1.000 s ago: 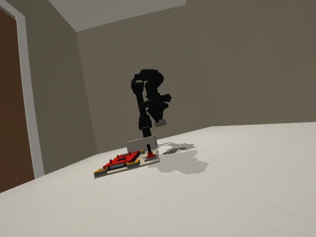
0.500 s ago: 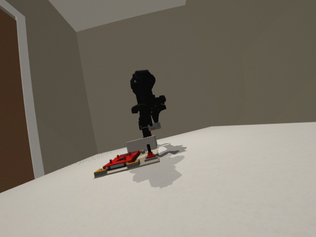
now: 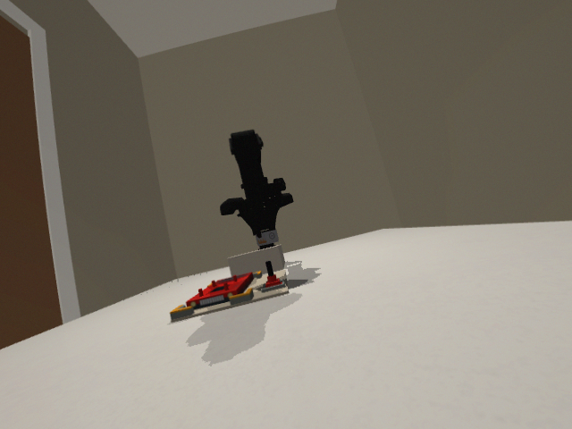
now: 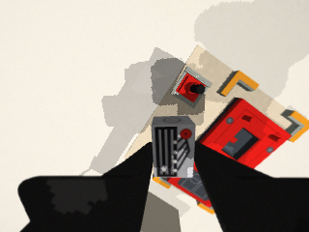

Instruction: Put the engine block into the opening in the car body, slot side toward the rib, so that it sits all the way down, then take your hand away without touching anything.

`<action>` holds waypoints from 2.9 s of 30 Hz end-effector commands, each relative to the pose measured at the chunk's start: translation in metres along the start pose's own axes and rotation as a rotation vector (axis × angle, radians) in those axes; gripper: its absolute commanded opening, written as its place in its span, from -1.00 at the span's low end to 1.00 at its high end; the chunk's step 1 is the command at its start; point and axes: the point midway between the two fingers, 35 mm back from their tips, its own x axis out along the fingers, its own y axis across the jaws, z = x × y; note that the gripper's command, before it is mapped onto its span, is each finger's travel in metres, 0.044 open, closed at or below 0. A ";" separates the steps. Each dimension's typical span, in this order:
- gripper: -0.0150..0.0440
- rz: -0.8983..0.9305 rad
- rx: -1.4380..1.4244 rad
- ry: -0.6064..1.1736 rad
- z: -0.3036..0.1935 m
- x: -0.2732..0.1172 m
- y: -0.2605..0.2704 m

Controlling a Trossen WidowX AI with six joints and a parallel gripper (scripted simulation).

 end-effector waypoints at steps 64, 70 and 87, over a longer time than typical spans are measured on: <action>0.04 -0.017 0.648 0.008 -0.052 0.050 -0.126; 0.04 -0.017 0.648 0.008 -0.052 0.050 -0.126; 0.04 -0.017 0.658 0.008 -0.053 0.050 -0.127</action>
